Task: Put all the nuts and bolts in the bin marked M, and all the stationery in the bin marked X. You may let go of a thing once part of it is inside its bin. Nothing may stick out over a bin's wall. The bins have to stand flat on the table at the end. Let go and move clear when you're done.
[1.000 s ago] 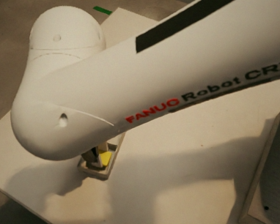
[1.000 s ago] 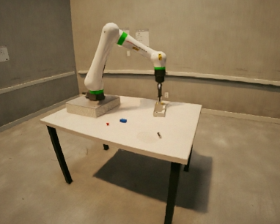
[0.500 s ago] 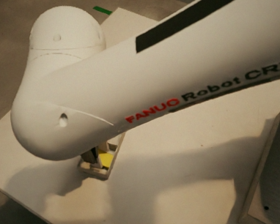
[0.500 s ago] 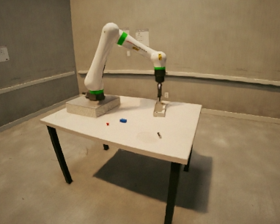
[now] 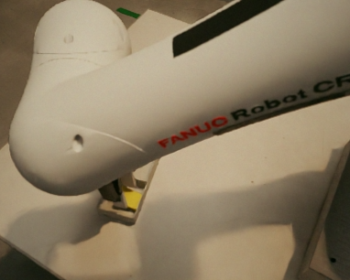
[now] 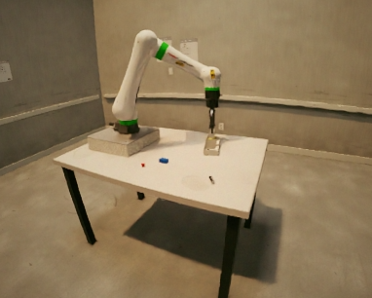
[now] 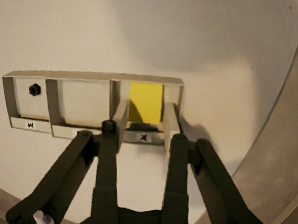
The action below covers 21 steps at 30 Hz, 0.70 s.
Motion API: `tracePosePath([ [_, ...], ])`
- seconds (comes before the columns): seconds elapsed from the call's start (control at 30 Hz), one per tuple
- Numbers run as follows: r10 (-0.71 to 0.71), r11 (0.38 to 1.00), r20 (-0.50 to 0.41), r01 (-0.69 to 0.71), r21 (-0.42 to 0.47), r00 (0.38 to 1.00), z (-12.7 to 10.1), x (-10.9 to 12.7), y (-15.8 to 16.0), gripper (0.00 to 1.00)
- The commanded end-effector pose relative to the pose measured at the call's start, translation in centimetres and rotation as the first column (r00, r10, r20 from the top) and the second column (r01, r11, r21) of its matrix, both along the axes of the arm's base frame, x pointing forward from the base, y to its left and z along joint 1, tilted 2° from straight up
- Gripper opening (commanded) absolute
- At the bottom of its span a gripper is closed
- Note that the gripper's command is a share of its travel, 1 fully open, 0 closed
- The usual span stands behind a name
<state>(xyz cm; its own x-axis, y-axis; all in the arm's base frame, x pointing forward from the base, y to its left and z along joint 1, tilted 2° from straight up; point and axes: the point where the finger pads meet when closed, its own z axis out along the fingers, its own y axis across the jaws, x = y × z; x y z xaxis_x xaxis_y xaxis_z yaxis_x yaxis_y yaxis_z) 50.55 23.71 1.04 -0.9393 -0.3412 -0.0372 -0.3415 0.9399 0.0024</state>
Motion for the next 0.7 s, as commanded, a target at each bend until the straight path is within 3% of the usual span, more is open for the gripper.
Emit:
tracePosePath([
  [0.0, 0.0, 1.0, 0.0, 0.0, 0.0, 1.0, 0.3, 0.0, 0.0, 0.35],
  [0.6, 0.0, 1.0, 0.0, 0.0, 0.0, 1.0, 2.3, -0.1, 0.0, 0.35],
  [0.63, 0.0, 1.0, 0.0, 0.0, 0.0, 1.0, 2.7, -0.1, -0.1, 1.0],
  [0.67, 0.0, 1.0, 0.0, 0.0, 0.0, 1.0, 3.1, -0.1, -0.1, 1.0],
])
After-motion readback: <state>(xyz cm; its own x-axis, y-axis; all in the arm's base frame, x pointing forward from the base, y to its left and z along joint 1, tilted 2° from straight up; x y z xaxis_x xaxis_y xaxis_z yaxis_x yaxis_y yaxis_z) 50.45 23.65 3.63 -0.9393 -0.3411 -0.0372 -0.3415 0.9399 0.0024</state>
